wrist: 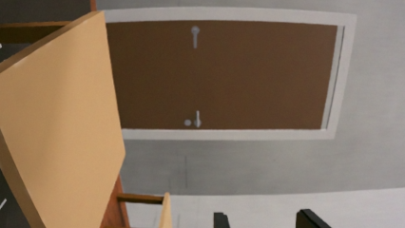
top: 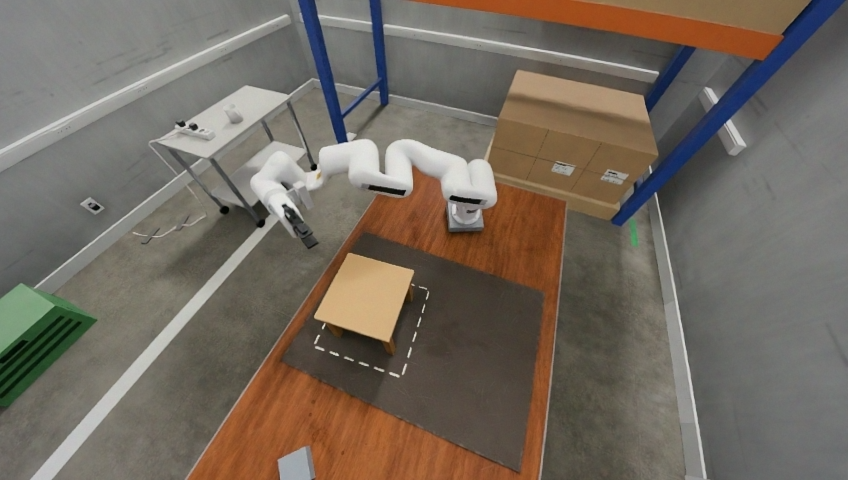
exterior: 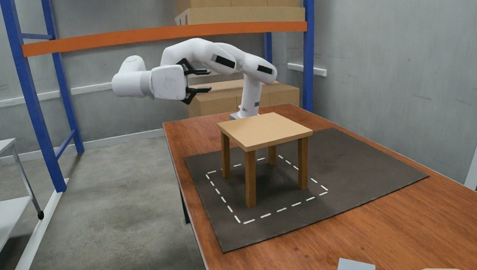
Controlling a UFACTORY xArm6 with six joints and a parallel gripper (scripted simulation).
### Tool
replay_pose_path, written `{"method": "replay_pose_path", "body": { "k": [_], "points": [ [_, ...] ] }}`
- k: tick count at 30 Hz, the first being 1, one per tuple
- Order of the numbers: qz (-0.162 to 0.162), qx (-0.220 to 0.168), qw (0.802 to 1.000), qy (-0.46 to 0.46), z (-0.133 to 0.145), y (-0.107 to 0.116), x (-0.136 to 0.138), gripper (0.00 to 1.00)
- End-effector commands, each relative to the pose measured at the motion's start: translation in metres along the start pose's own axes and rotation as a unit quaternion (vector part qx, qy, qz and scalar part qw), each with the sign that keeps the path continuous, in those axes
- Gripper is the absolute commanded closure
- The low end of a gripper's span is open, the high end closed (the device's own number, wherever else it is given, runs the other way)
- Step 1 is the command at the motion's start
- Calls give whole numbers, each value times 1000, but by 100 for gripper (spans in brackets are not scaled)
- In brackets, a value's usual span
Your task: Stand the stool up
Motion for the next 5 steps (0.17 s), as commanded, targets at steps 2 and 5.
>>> {"method": "replay_pose_path", "body": {
  "k": [2,5],
  "points": [
    [-1,0,1000,2,0,0,2,55],
    [-1,0,1000,2,0,0,2,55]
  ]
}}
Point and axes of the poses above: the point where the finger pads meet when closed, its own y axis back along the fingers, its own x axis across the jaws, z = x × y, the point moved 1 cm from there along y, back along the fingers, and after that the axes turned 1 degree about y, right-handed, at the moved point
